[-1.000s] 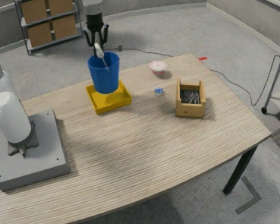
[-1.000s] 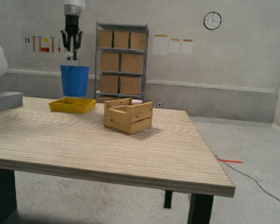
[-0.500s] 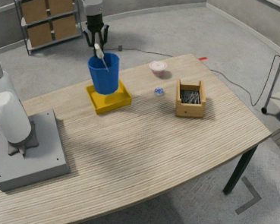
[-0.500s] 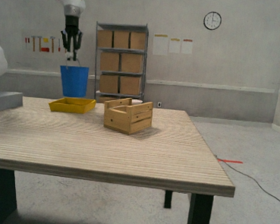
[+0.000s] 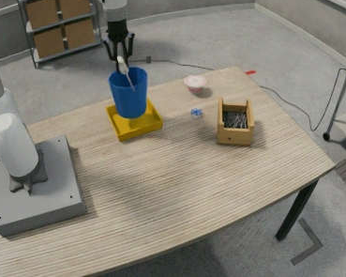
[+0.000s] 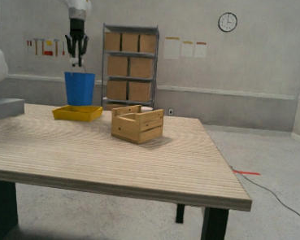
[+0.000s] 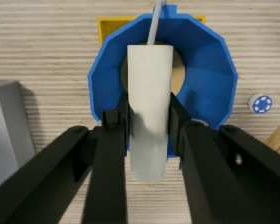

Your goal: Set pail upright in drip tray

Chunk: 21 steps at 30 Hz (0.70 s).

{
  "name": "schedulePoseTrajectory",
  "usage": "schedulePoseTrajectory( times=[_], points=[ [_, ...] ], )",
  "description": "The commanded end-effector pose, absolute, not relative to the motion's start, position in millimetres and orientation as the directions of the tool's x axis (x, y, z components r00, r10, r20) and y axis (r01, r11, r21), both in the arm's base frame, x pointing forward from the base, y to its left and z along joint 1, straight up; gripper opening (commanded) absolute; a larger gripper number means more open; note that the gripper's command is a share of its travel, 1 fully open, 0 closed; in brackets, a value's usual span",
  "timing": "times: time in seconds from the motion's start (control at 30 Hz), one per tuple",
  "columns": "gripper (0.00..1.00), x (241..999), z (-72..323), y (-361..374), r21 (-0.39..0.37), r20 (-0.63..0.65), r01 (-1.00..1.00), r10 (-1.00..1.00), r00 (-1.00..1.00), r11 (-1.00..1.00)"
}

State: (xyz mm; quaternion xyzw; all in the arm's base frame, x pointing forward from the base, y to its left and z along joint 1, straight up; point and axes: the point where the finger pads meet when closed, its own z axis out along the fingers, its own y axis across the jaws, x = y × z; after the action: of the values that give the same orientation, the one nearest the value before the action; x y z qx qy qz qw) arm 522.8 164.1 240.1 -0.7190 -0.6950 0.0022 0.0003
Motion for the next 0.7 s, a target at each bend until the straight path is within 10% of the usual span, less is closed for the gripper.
schedulePoseTrajectory(
  times=[0.0,0.67],
  points=[
    [0.1,522.8,234.9,167.6,0.0,0.0,0.999,0.999,0.033,-0.033],
    [0.1,522.5,213.1,167.6,0.0,0.0,0.999,0.999,0.033,-0.033]
  ],
)
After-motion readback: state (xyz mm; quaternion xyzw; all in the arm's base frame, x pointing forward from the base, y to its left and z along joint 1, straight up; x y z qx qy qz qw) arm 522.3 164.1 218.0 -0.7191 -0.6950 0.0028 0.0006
